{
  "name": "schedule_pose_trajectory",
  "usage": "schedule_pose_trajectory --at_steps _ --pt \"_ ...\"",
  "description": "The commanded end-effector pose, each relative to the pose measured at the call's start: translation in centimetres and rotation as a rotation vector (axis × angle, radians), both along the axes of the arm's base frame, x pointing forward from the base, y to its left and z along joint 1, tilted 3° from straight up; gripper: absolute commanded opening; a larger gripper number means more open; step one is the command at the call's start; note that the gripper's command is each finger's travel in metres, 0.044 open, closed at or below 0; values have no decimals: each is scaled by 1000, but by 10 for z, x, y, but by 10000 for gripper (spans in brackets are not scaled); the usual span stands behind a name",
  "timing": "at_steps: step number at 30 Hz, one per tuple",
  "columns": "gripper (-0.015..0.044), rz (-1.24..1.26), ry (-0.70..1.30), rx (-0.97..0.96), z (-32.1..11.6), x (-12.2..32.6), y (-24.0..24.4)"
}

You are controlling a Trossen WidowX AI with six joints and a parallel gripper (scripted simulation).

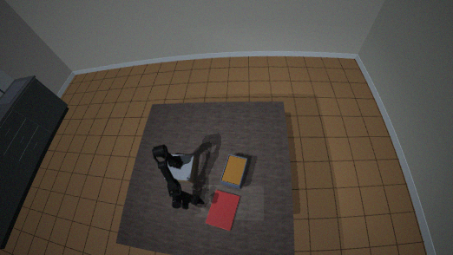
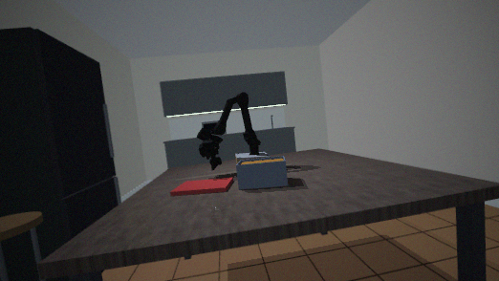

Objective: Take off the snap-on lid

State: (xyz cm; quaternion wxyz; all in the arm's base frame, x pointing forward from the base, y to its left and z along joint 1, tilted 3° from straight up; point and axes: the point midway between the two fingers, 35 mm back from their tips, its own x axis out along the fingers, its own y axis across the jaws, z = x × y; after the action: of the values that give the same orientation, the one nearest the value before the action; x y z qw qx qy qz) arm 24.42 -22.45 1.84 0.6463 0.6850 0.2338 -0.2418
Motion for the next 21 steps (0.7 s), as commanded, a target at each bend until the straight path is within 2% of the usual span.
schedule_pose_trajectory --at_steps 1,21 --pt "440 2 -5 -6 8 -2 -1" --pt "440 2 -4 -6 46 -17 -2"
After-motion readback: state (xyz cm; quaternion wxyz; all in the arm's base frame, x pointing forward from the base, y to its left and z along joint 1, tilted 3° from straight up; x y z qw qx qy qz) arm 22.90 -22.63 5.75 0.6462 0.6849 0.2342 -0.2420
